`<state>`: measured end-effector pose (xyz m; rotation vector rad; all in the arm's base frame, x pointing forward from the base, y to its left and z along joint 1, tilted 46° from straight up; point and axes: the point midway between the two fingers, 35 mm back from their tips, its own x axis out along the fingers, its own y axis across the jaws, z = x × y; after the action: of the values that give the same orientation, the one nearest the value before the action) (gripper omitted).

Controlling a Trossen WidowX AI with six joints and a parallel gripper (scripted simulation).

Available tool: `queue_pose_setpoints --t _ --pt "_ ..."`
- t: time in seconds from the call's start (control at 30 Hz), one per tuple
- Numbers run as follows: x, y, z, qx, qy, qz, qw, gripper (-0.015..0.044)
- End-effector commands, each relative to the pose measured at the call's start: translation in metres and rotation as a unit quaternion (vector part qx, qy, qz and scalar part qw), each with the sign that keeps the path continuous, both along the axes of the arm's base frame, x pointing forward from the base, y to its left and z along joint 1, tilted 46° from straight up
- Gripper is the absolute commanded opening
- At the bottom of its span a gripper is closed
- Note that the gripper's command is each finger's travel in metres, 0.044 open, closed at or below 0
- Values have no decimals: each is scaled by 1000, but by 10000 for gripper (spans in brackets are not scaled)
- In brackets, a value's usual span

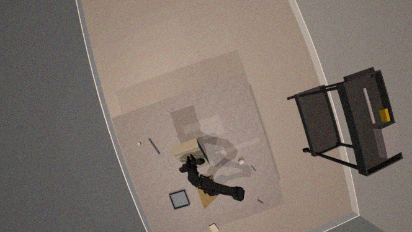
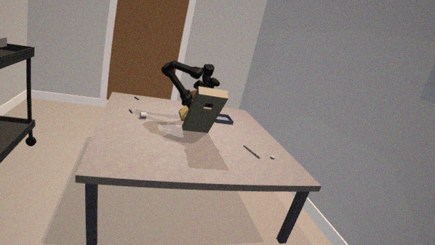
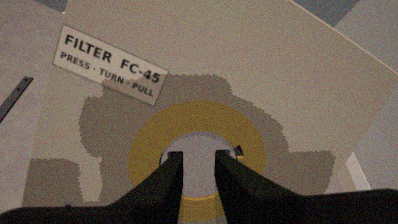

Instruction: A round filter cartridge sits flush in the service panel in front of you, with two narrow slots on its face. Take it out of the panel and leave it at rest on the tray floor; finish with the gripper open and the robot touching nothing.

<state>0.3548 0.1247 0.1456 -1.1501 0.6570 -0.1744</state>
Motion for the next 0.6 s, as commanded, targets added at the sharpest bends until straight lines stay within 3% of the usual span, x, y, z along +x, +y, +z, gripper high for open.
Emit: queue_pose_setpoints --t 0.0,0.37,0.57 --pt "6 -5 -3 -54 35 23 998 0" --pt "6 -6 -3 -202 119 96 967 0" --pt "7 -6 -4 -164 97 77 979 0"
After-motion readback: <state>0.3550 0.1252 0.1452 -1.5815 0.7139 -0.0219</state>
